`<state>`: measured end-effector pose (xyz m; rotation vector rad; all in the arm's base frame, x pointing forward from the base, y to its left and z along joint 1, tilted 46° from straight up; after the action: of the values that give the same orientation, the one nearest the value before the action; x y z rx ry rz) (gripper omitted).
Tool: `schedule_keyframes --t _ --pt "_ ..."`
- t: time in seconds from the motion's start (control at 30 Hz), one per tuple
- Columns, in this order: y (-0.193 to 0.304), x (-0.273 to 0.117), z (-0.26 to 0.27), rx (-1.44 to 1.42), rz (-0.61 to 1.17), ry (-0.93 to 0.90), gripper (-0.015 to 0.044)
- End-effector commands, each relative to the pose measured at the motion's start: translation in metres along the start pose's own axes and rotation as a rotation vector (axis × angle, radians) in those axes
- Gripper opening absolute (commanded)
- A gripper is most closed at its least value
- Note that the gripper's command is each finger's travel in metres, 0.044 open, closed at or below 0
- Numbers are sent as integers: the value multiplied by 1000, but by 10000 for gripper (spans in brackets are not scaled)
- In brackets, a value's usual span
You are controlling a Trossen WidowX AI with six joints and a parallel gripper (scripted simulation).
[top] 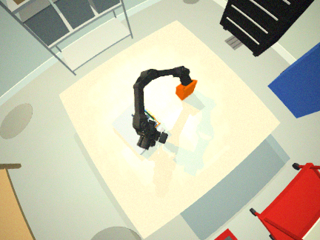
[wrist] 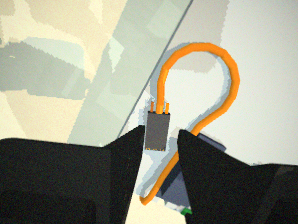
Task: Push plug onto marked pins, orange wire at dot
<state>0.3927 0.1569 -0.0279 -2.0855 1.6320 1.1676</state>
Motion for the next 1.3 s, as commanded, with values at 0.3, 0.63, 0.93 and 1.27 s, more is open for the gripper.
schedule_keyframes --t 0.3,0.63,0.93,1.27 --pt "3 21 0 -13 17 5 115" --pt "3 29 0 -13 17 5 36" --pt "2 19 0 -13 17 4 0" --pt "2 -30 1 -13 16 2 0"
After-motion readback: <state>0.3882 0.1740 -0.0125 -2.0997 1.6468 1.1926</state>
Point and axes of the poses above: the point midway between the two fingers, 35 mm back from their tips, its own x axis out along the fingers, its own z axis across the jaws, y = z × x, the point moved 10 cm from there along -x, back along the fingers, and after that the axes turned 4 degrees about x, right-handed, at the moved point
